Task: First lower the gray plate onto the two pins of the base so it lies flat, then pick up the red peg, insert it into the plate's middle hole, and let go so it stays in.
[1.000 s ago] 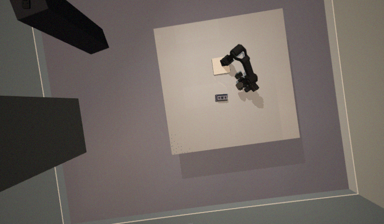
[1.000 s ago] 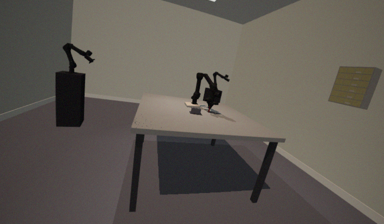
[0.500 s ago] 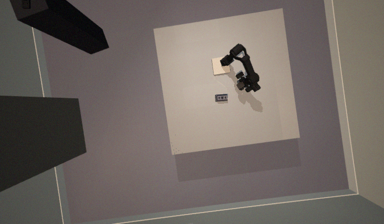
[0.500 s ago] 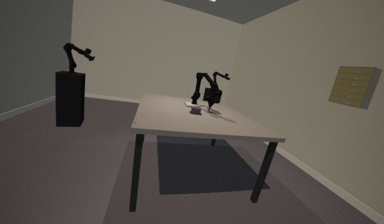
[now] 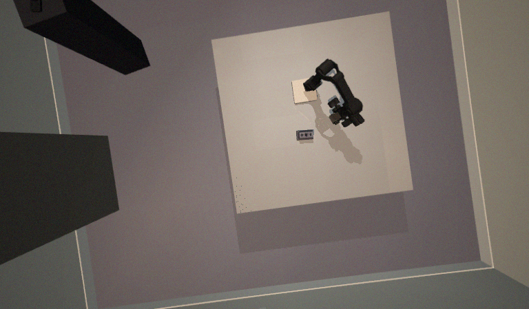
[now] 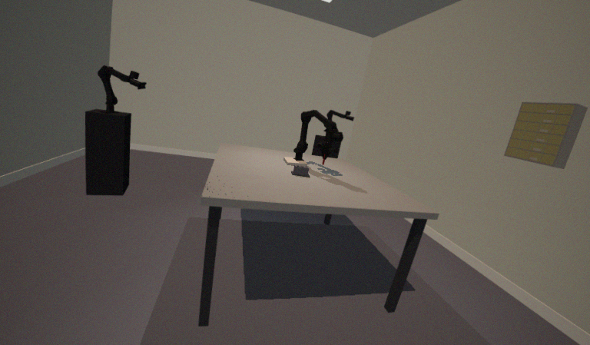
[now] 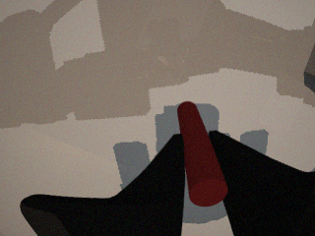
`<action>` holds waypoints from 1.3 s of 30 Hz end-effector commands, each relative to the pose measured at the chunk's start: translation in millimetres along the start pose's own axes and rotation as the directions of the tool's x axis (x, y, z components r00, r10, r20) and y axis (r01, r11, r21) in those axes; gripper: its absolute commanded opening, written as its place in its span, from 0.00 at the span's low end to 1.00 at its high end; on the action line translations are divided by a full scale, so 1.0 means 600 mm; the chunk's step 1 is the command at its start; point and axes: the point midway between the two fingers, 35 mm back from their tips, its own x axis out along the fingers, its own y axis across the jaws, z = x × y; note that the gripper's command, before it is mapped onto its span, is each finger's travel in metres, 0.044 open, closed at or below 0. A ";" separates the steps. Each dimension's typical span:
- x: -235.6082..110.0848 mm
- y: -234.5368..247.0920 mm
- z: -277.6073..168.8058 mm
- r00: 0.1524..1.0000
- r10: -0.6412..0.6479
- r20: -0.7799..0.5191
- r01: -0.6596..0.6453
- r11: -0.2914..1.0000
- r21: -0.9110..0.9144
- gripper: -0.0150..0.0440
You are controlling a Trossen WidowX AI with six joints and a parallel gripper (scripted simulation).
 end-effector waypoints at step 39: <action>-0.011 0.035 0.168 1.000 0.012 0.013 -0.012 1.000 0.008 0.25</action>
